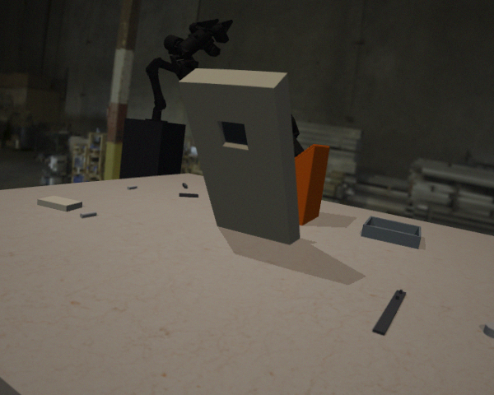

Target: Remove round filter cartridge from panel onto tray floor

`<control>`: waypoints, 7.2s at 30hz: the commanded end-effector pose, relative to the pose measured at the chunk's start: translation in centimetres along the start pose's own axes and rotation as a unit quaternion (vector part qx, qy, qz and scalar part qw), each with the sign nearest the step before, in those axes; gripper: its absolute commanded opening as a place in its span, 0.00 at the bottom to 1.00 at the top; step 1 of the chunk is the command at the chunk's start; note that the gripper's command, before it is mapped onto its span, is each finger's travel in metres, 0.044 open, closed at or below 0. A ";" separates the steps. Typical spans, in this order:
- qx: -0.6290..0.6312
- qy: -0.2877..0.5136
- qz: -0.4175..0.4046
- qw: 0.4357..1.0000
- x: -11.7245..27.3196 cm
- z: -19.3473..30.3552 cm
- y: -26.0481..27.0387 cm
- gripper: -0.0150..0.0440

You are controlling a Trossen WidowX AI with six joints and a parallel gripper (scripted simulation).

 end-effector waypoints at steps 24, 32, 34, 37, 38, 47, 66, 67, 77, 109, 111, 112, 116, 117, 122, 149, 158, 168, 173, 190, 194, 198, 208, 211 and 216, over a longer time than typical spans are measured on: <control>-0.386 0.495 -0.113 0.770 -0.2 24.4 26.5 0.41; -0.429 0.663 -0.127 0.600 5.4 26.7 37.9 0.41; -0.429 0.702 -0.130 0.553 7.1 26.5 40.6 0.41; -0.419 0.757 -0.132 0.484 9.9 25.7 44.2 0.41; -0.413 0.774 -0.132 0.461 10.8 25.3 45.4 0.41; -0.294 0.914 -0.110 0.256 20.4 19.2 52.9 0.41; -0.178 0.966 -0.092 0.161 26.0 13.9 54.7 0.41; -0.178 0.966 -0.092 0.161 26.2 14.0 54.8 0.41; -0.180 0.966 -0.092 0.159 27.6 14.5 55.5 0.41; -0.175 0.966 -0.091 0.164 30.5 15.2 56.5 0.41; -0.175 0.966 -0.091 0.164 30.4 15.2 56.5 0.41; -0.175 0.966 -0.091 0.164 30.4 15.2 56.5 0.41; -0.175 0.966 -0.091 0.164 30.4 15.3 56.5 0.41; -0.175 0.966 -0.091 0.164 30.4 15.3 56.5 0.41; -0.175 0.966 -0.091 0.164 30.4 15.4 56.5 0.41; -0.175 0.967 -0.091 0.164 30.9 15.6 56.7 0.41; -0.175 0.967 -0.091 0.164 31.3 15.7 56.8 0.41; -0.175 0.967 -0.091 0.164 31.8 15.9 57.0 0.41; -0.175 0.967 -0.091 0.164 32.0 15.9 57.1 0.41; -0.172 0.967 -0.089 0.164 31.8 15.8 57.0 0.25; -0.181 0.970 -0.045 0.155 31.9 15.9 57.1 0.25; -0.192 0.971 0.021 0.143 32.0 15.9 57.1 0.25; -0.214 0.953 0.187 0.107 32.1 15.9 57.1 0.25; -0.220 0.942 0.237 0.096 32.1 15.9 57.1 0.25; -0.227 0.917 0.318 0.076 32.1 15.9 57.1 0.25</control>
Point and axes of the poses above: the point midway between the two fingers, 35 mm back from their tips, its own x axis back along the fingers, its own y axis across the jaws, z = x × y, the point moved 2 cm from there along x, back along the fingers, and after that the axes turned 9 degrees about -x, right-handed, at the moved point
